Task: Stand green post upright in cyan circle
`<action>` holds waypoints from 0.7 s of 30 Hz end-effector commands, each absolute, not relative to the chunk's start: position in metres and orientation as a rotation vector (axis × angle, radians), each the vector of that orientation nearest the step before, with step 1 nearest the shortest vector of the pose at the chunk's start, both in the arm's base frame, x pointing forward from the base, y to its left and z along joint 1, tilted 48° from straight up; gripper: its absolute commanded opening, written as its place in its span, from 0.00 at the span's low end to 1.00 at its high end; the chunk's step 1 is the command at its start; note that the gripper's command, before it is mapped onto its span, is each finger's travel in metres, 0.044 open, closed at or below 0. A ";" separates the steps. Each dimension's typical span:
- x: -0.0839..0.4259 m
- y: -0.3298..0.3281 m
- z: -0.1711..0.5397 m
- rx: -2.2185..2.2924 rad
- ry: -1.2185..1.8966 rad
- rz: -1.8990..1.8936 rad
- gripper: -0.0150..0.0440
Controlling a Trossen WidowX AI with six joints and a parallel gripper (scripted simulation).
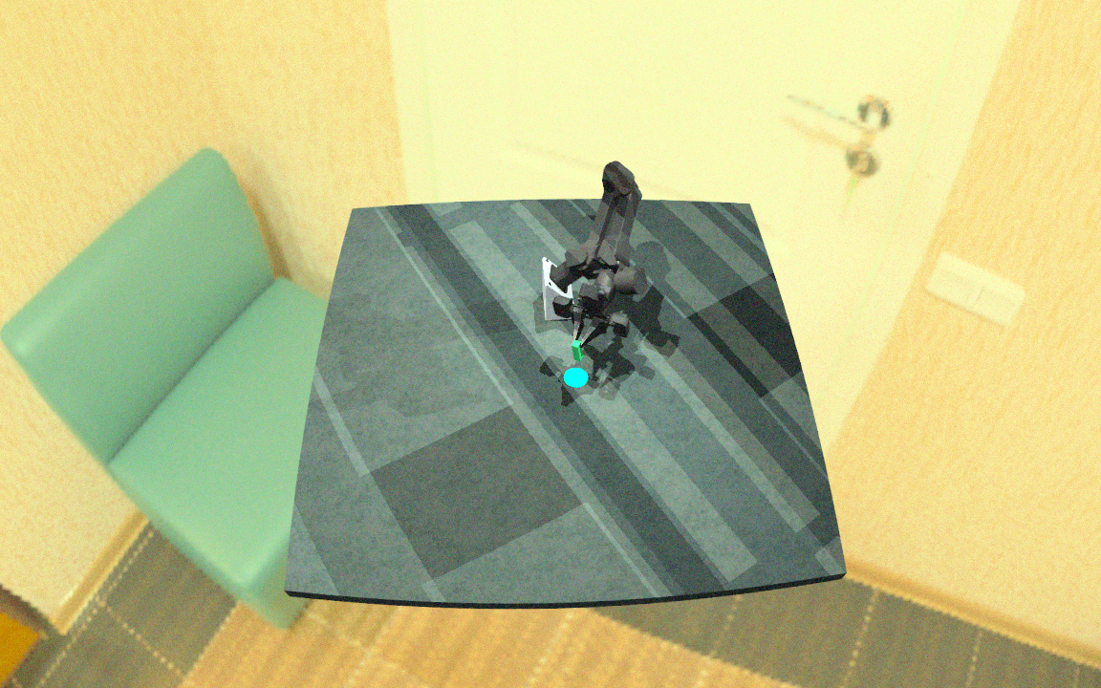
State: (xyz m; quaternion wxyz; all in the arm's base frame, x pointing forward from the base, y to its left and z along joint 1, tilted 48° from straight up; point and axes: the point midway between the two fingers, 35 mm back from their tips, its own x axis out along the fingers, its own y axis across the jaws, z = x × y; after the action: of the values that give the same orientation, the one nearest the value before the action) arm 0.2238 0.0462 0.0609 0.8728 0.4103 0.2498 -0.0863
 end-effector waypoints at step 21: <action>0.215 0.074 0.033 0.843 0.519 -0.245 0.29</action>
State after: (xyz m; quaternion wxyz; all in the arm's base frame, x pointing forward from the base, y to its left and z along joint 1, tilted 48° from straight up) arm 0.2177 0.0723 0.0379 0.8721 0.4061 0.2491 -0.1119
